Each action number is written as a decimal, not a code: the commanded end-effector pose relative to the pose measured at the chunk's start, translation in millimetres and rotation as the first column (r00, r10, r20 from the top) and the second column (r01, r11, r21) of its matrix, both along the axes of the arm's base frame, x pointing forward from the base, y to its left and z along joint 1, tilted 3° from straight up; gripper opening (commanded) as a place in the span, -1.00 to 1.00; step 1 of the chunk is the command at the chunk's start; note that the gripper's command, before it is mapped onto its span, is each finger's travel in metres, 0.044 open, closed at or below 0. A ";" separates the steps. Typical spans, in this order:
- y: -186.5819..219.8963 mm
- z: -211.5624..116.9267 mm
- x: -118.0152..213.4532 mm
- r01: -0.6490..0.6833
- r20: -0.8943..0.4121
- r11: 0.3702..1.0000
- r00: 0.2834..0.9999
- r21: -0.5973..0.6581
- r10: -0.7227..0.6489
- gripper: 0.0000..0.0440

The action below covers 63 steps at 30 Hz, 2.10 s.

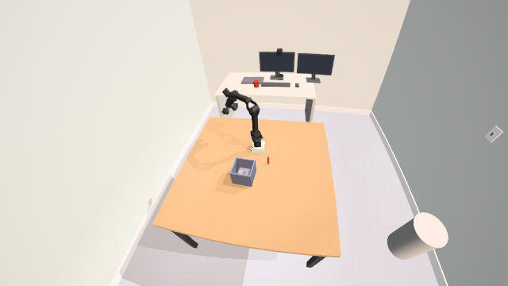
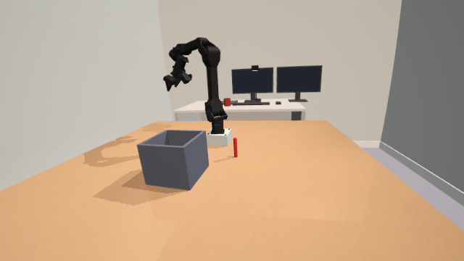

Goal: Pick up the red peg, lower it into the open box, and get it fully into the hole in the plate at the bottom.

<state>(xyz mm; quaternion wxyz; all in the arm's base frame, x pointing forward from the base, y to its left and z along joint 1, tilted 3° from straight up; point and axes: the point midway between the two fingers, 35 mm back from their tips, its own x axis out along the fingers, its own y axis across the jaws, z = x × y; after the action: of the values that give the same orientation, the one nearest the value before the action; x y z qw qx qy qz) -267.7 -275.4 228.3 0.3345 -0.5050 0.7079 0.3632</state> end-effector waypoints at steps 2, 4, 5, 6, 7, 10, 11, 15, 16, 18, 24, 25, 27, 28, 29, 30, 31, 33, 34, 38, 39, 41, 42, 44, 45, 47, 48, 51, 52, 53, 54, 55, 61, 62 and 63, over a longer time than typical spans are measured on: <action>-31.0 29.2 32.4 -0.142 -0.087 0.989 0.987 -0.038 0.138 1.00; -43.0 40.3 48.3 -0.201 -0.120 0.978 0.974 -0.052 0.194 1.00; -48.6 45.9 56.7 -0.231 -0.136 0.971 0.966 -0.060 0.221 1.00; -54.0 51.5 65.4 -0.261 -0.152 0.963 0.957 -0.068 0.248 1.00; -59.1 57.2 74.3 -0.290 -0.168 0.954 0.947 -0.075 0.274 1.00; -72.4 74.2 102.5 -0.376 -0.215 0.921 0.912 -0.098 0.349 1.00; -76.2 79.9 112.3 -0.404 -0.231 0.909 0.899 -0.106 0.373 1.00; -87.5 101.8 152.7 -0.512 -0.289 0.848 0.839 -0.135 0.460 1.00; -89.4 107.0 163.0 -0.537 -0.303 0.832 0.823 -0.141 0.480 1.00; -92.0 117.2 183.7 -0.586 -0.330 0.795 0.789 -0.154 0.518 1.00; -91.2 144.4 244.5 -0.716 -0.401 0.672 0.680 -0.187 0.614 1.00; -89.9 148.4 254.3 -0.736 -0.411 0.650 0.661 -0.191 0.627 1.00; -86.6 155.8 273.5 -0.772 -0.432 0.604 0.622 -0.199 0.653 1.00; -84.5 159.2 282.8 -0.788 -0.442 0.581 0.603 -0.202 0.665 1.00; -82.2 162.5 292.0 -0.804 -0.451 0.557 0.583 -0.205 0.676 1.00; -79.6 165.6 301.1 -0.820 -0.460 0.534 0.563 -0.208 0.686 1.00; -76.9 168.5 309.9 -0.834 -0.468 0.510 0.544 -0.210 0.696 1.00; -70.9 173.9 327.1 -0.861 -0.484 0.462 0.504 -0.215 0.715 1.00; -67.6 176.3 335.4 -0.873 -0.492 0.437 0.485 -0.217 0.723 1.00; -53.0 184.7 367.3 -0.914 -0.519 0.339 0.406 -0.223 0.753 1.00; -49.0 186.4 374.8 -0.922 -0.524 0.315 0.386 -0.224 0.759 1.00; -40.8 189.5 389.5 -0.937 -0.535 0.266 0.348 -0.227 0.770 1.00; -36.5 190.9 396.6 -0.943 -0.540 0.241 0.328 -0.228 0.775 1.00; -27.7 193.1 410.2 -0.954 -0.548 0.193 0.291 -0.229 0.784 1.00; -23.3 193.9 416.8 -0.958 -0.552 0.170 0.272 -0.230 0.788 1.00; -14.2 195.0 429.5 -0.965 -0.558 0.123 0.235 -0.231 0.796 1.00; -9.7 195.3 435.7 -0.968 -0.560 0.101 0.217 -0.231 0.800 1.00; 4.1 195.1 453.0 -0.972 -0.564 0.037 0.165 -0.232 0.809 1.00; 8.7 194.7 458.5 -0.973 -0.564 0.016 0.148 -0.232 0.813 1.00; 13.3 194.1 463.9 -0.973 -0.564 -0.004 0.131 -0.232 0.816 1.00; 17.9 193.3 469.1 -0.973 -0.563 -0.024 0.114 -0.231 0.819 1.00; 22.6 192.4 474.2 -0.972 -0.562 -0.043 0.097 -0.231 0.822 1.00; 51.0 184.9 502.0 -0.962 -0.549 -0.151 -0.002 -0.227 0.836 1.00; 55.8 183.3 506.1 -0.960 -0.546 -0.169 -0.019 -0.226 0.837 1.00; 60.6 181.7 510.2 -0.957 -0.543 -0.185 -0.035 -0.224 0.839 1.00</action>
<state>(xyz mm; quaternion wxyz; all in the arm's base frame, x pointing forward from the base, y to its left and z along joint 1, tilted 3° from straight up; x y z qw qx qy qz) 232.2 -228.1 413.2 -0.2627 -0.8772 0.2476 0.3166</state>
